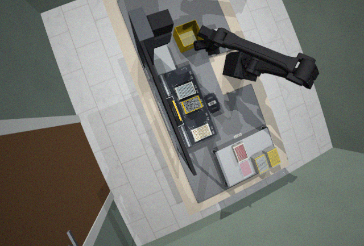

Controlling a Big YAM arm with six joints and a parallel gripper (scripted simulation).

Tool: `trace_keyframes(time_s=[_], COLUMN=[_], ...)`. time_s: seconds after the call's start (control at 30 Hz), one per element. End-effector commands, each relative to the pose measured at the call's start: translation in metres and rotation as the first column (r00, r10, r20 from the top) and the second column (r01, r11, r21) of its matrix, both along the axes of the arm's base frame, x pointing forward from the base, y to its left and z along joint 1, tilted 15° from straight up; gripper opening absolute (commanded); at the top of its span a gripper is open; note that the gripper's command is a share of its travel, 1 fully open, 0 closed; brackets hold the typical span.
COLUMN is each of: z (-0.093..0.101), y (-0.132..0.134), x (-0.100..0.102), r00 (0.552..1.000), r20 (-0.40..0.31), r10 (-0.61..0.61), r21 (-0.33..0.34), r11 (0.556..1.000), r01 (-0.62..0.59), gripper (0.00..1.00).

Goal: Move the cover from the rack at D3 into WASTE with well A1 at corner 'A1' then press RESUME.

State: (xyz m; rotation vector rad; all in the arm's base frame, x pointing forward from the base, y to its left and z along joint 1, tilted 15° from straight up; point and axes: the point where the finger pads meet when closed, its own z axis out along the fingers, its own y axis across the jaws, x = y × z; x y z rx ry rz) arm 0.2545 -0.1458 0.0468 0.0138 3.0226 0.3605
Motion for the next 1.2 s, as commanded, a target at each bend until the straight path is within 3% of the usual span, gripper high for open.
trace_keyframes(time_s=[0.0,0.1,1.17], z=[0.008,0.004,0.004], y=[-0.036,-0.051,-0.048], x=[0.026,0.028,0.029], r00=[0.998,0.998,0.997], r20=[0.059,0.057,0.057], r10=[0.039,0.038,0.048], r21=[-0.045,-0.046,-0.044], r11=[0.998,0.998,0.998], r01=[-0.036,-0.036,-0.045], gripper=[0.00,0.00,0.00])
